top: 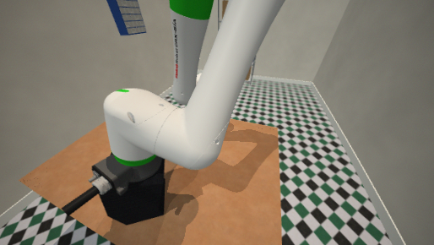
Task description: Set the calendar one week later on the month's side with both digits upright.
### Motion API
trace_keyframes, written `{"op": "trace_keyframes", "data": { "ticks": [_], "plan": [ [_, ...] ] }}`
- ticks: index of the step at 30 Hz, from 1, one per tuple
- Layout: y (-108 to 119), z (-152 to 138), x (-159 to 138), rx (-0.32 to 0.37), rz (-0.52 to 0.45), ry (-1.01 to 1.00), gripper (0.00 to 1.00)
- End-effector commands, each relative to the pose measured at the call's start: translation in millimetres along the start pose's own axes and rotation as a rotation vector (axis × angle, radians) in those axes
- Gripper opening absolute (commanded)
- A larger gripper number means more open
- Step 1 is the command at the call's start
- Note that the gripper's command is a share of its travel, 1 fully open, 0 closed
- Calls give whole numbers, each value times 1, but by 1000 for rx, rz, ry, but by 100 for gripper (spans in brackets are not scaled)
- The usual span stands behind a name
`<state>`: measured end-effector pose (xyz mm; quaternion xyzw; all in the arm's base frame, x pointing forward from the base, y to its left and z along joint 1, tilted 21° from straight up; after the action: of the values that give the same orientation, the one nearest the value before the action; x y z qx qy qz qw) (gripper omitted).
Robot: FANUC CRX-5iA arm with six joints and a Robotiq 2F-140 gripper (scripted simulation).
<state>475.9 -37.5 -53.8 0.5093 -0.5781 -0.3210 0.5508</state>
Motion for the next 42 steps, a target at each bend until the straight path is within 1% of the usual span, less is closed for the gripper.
{"op": "trace_keyframes", "data": {
  "ticks": [1, 28, 29, 31, 32, 34, 35, 39, 40, 42],
  "plan": [
    [0, 0, 0, 0, 0, 0, 17],
    [0, 0, 0, 0, 0, 0, 17],
    [0, 0, 0, 0, 0, 0, 20],
    [0, 0, 0, 0, 0, 0, 20],
    [0, 0, 0, 0, 0, 0, 22],
    [0, 0, 0, 0, 0, 0, 22],
    [0, 0, 0, 0, 0, 0, 24],
    [0, 0, 0, 0, 0, 0, 24],
    [0, 0, 0, 0, 0, 0, 27],
    [0, 0, 0, 0, 0, 0, 27]
  ]
}}
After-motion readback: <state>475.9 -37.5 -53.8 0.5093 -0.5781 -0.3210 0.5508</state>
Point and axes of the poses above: the point where the finger pads meet when closed, its own y axis back along the fingers, its own z axis across the jaws, x = y × z, the point moved 8 cm from there along y, back along the fingers, and after that the axes turned 8 degrees about y, right-handed, at the moved point
